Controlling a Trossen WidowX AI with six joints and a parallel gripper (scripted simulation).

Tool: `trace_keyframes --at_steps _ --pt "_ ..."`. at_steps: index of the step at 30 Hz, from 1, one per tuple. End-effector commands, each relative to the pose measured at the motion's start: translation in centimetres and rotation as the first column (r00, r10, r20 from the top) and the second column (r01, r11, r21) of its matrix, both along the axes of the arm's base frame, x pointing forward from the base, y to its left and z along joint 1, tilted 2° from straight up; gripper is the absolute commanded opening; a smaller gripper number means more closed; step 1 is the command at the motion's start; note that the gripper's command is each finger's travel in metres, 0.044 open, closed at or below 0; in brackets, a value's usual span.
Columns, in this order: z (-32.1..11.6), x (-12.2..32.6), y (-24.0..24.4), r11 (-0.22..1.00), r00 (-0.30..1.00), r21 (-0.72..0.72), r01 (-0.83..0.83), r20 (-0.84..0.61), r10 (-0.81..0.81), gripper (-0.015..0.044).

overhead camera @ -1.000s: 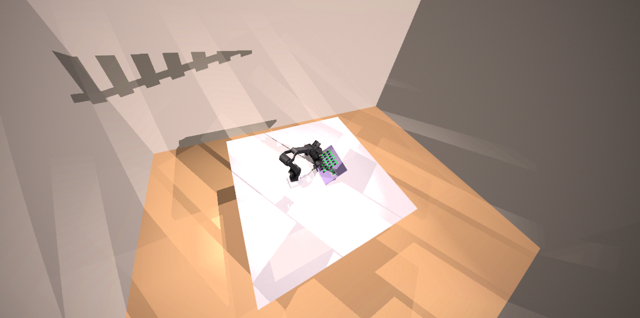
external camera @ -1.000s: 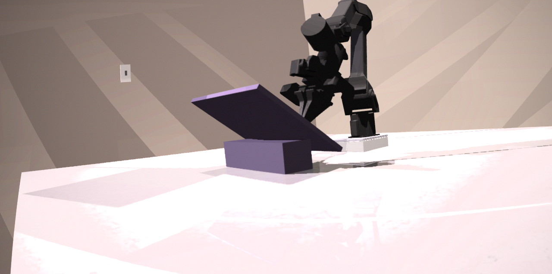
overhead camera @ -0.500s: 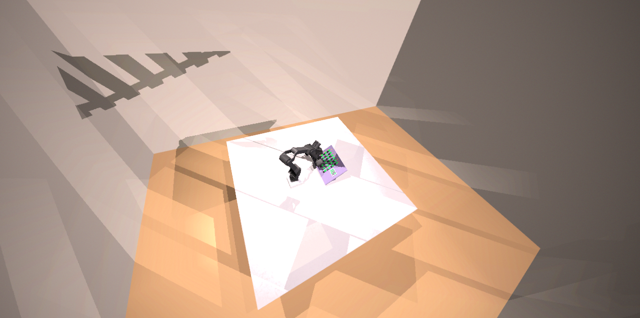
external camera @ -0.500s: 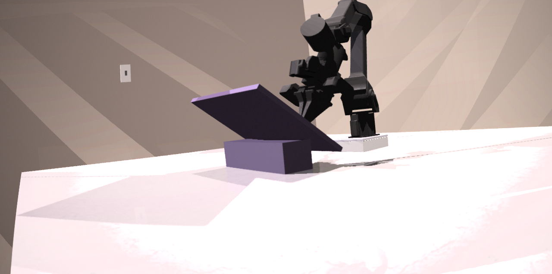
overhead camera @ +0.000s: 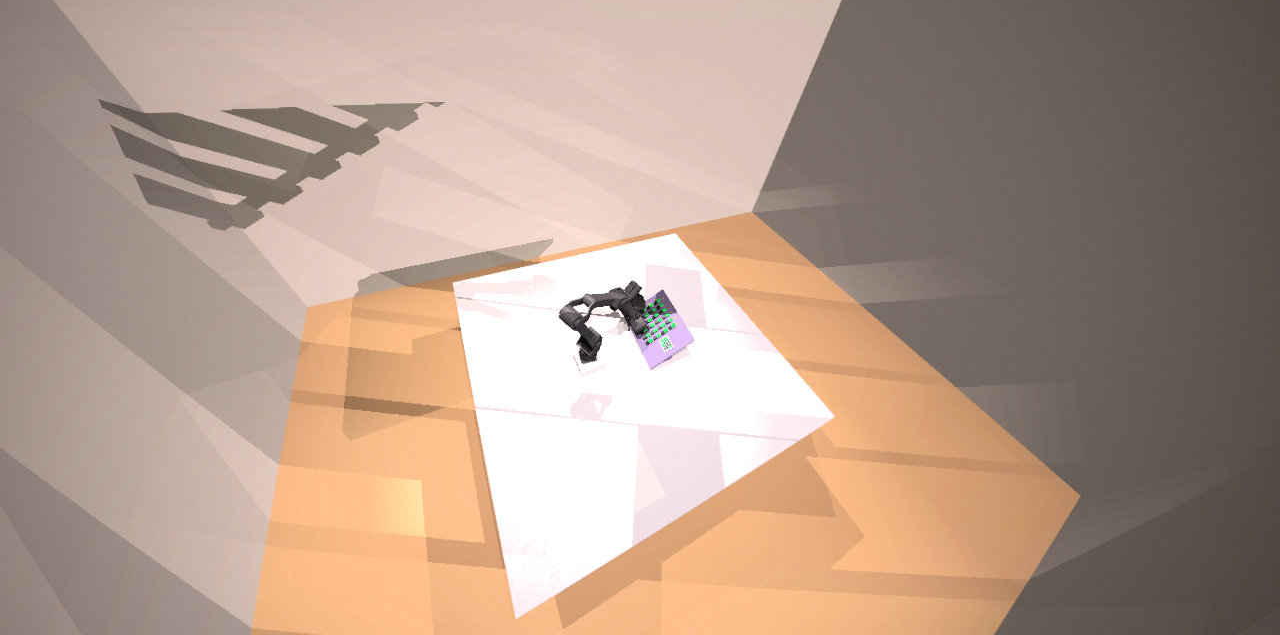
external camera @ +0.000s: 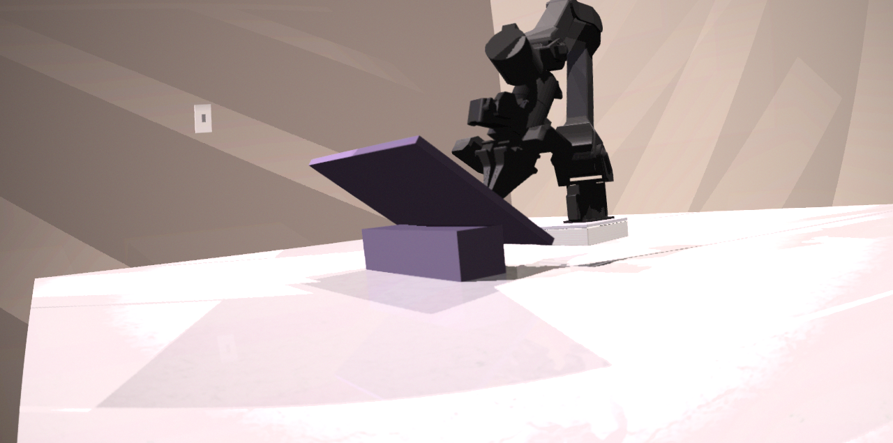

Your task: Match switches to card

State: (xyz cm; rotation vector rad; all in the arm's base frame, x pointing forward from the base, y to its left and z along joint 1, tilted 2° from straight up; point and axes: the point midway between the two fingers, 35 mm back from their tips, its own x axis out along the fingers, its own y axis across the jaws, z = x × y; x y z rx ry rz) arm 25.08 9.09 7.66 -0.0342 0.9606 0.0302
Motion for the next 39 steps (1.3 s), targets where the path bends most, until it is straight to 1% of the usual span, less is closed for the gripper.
trace_keyframes --at_steps 1,5,7,13,21,29,33,37,39 --pt "0.7 -0.4 0.1 1.000 1.000 0.000 -0.001 0.002 0.001 0.0000" --pt "4.5 -3.4 0.1 1.000 1.000 0.002 -0.007 0.016 0.007 0.0000" --pt "5.1 -4.0 0.0 1.000 1.000 0.003 -0.008 0.019 0.008 0.0000" --pt "5.1 -3.8 -0.5 1.000 1.000 0.001 -0.007 0.013 0.007 0.0000" --pt "4.9 -2.9 -6.1 1.000 1.000 -0.003 -0.004 -0.022 0.004 0.0000" --pt "5.3 -3.3 -11.5 1.000 1.000 -0.010 -0.008 0.014 0.008 0.0000" --pt "5.2 -3.2 -12.0 1.000 1.000 -0.013 -0.008 0.019 0.008 0.0000" --pt "2.8 -1.3 -11.9 1.000 1.000 -0.013 -0.007 -0.002 0.007 0.0000" --pt "2.6 -1.2 -11.9 1.000 1.000 -0.014 -0.007 -0.003 0.007 0.0000"
